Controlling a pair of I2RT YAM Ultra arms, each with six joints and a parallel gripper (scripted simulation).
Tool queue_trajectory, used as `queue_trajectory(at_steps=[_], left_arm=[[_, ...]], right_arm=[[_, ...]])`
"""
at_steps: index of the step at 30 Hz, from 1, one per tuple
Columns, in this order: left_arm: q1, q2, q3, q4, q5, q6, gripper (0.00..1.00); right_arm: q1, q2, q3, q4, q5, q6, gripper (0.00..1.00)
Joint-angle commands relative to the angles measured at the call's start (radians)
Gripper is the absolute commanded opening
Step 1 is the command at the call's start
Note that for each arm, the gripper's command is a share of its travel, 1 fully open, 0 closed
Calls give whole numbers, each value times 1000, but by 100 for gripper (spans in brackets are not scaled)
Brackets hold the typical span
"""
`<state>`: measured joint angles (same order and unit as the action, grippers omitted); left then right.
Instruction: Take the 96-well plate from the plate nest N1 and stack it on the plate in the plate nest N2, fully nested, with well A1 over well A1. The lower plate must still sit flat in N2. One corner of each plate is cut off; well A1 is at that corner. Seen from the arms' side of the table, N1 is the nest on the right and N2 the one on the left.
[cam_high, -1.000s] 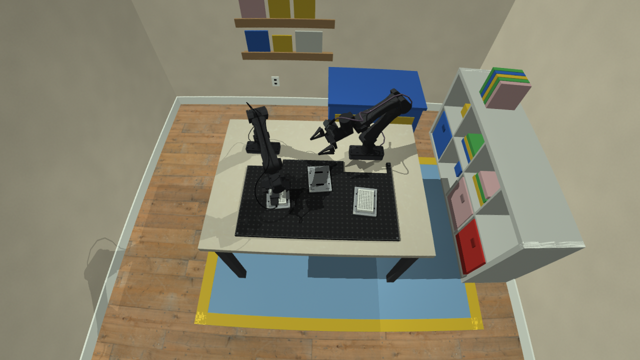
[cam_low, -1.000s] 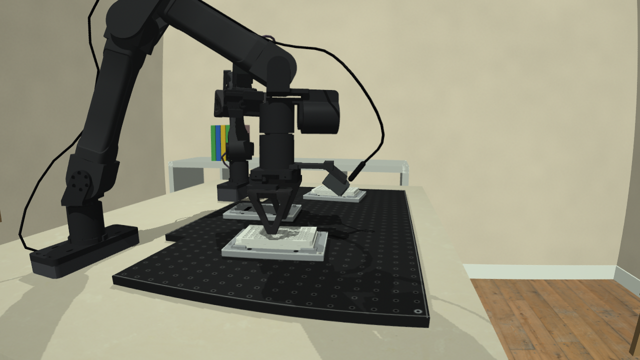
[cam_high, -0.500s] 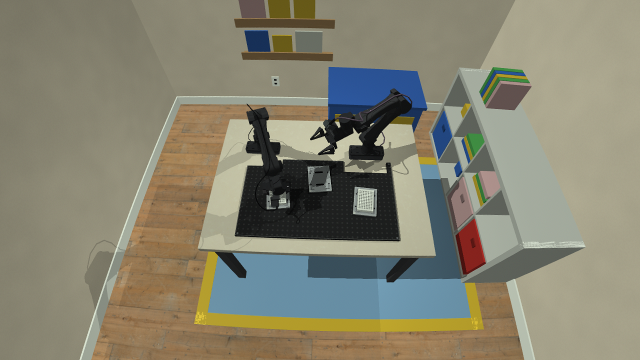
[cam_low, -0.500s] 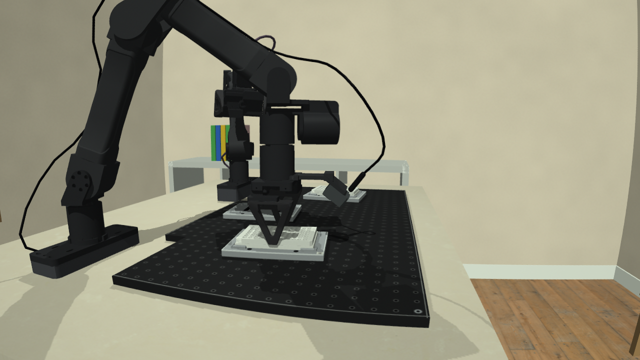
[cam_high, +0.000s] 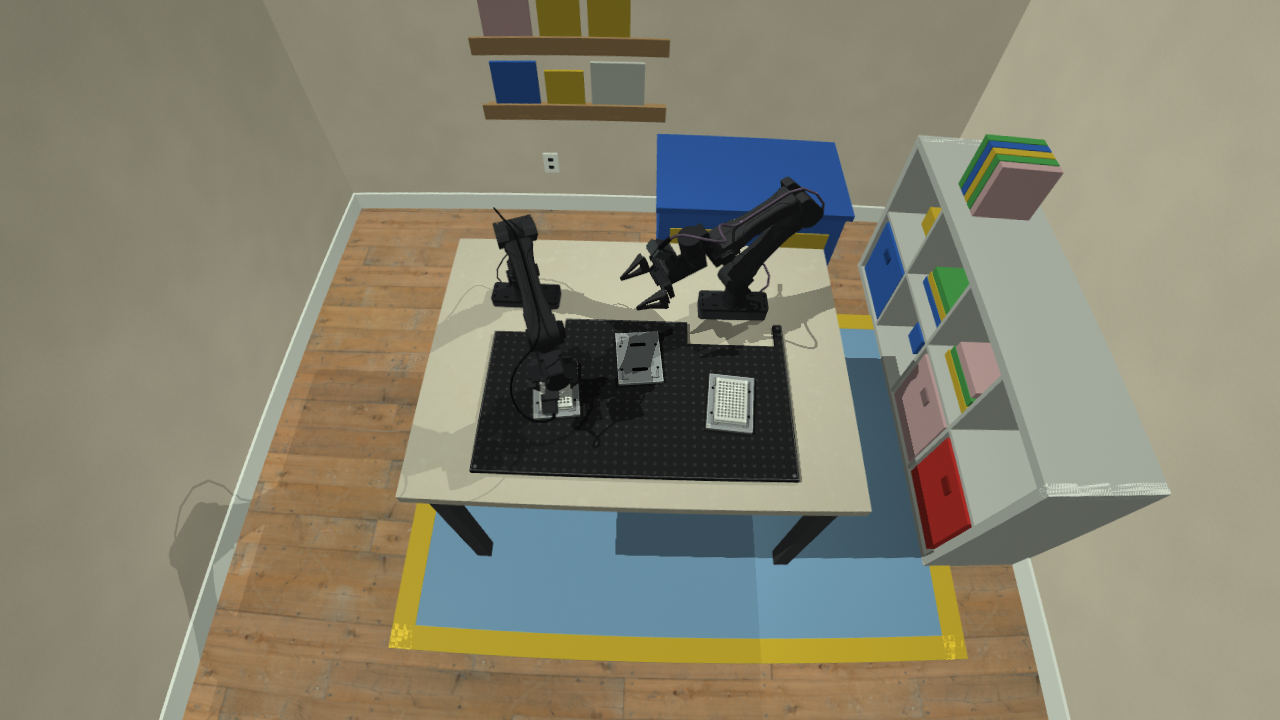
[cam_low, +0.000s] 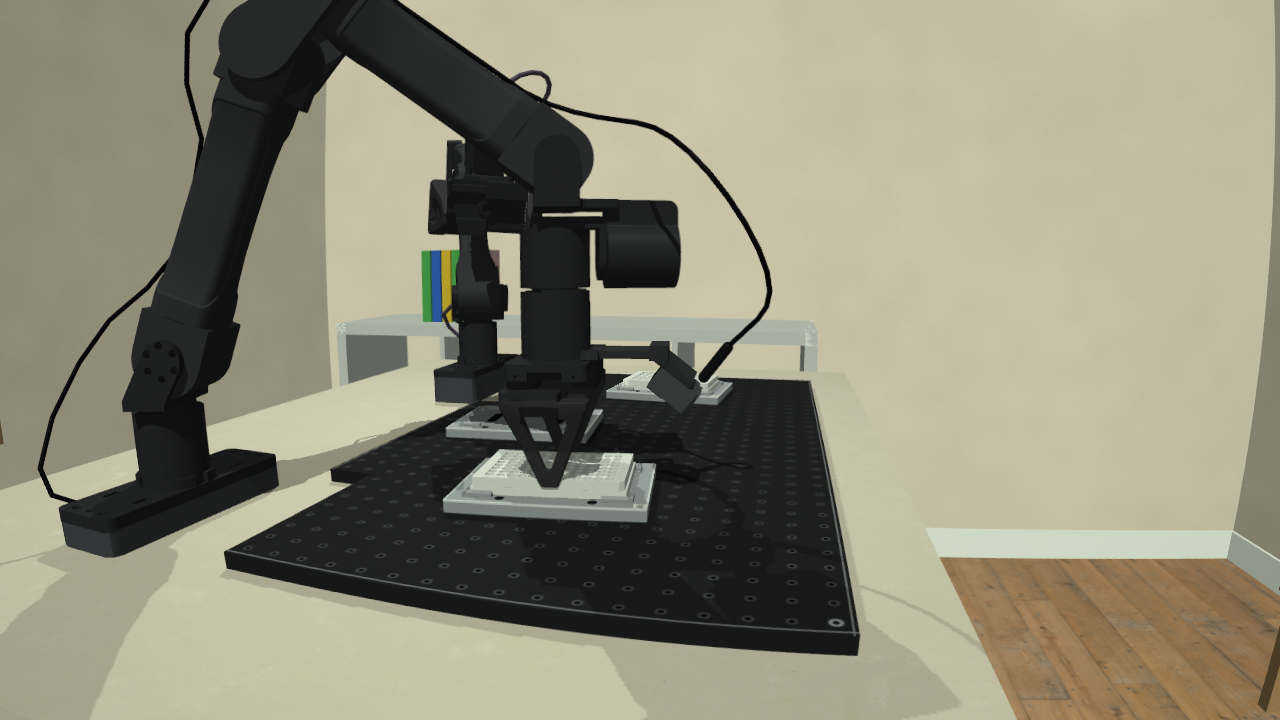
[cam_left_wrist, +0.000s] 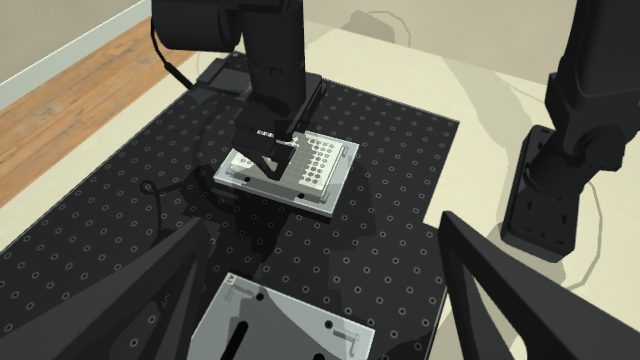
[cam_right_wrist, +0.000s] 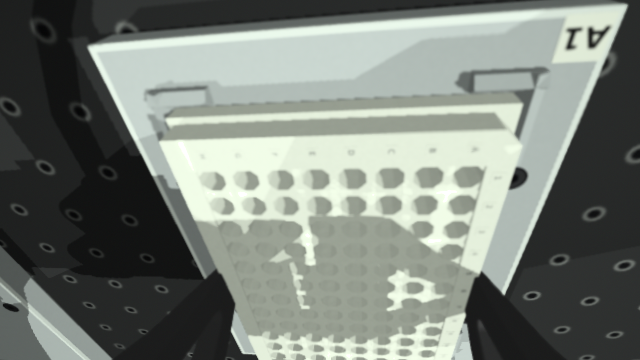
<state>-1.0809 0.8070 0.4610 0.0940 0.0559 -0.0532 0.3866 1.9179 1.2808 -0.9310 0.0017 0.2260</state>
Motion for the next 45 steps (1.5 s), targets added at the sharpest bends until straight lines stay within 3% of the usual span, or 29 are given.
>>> queue_trajectory(at_steps=[1, 2, 13, 21, 27, 36, 38, 39, 45], left_arm=[[-2, -17, 5, 5, -9, -2, 100], [-2, -17, 5, 5, -9, -2, 100], [-2, -17, 5, 5, -9, -2, 100], [-2, -30, 15, -54, -19, -10, 100], [11, -114, 71, -323, -34, -18, 100], [27, -409, 288, -923, -73, -38, 100], [27, -409, 288, -923, -73, -38, 100], [31, -445, 366, -1050, -78, -38, 100], [42, -539, 545, -1340, -87, -42, 100]], right_arm=[[-3, -6, -1, 4, -2, 7, 67], [-3, -6, -1, 4, -2, 7, 78], [-7, -65, 98, -143, -2, 15, 78], [-7, -54, 111, -156, -2, 15, 78], [-8, -54, 111, -146, -2, 15, 78], [-2, -53, 101, -144, -2, 8, 78], [-2, -53, 101, -144, -2, 8, 78], [-2, -53, 101, -144, -2, 8, 78], [-2, -53, 101, -144, -2, 8, 78]])
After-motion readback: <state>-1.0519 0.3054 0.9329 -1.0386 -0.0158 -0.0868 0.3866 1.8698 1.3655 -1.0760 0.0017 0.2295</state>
